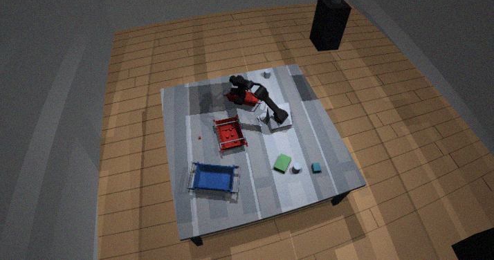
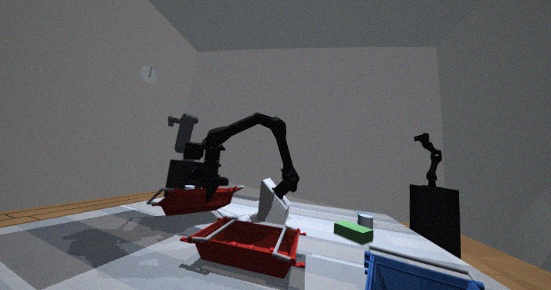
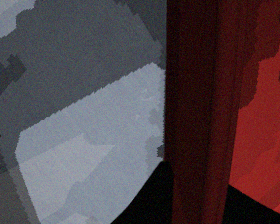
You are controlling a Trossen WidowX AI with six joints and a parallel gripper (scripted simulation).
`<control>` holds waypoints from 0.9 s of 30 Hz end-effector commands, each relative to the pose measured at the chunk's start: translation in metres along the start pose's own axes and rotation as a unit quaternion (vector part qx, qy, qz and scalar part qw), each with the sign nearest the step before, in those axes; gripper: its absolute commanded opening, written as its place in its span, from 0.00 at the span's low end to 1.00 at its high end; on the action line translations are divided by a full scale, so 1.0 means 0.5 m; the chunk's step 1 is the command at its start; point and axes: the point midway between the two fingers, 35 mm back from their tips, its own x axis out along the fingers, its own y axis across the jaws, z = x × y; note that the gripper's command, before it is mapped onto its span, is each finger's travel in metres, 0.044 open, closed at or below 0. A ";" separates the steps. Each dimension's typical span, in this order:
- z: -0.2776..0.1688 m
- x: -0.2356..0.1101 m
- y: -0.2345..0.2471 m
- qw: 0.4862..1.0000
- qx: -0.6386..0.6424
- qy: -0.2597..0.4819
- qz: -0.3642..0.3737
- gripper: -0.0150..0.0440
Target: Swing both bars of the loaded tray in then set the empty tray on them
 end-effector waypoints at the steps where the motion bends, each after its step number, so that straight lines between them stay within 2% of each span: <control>1: 0.008 -0.019 -0.004 1.000 -0.006 -0.008 -0.011 0.25; 5: 0.013 -0.044 -0.005 1.000 -0.006 -0.008 -0.011 0.25; 19: 0.016 -0.202 -0.004 1.000 -0.006 -0.008 -0.012 0.25; 27: 0.015 -0.210 -0.004 1.000 -0.006 -0.008 -0.012 0.25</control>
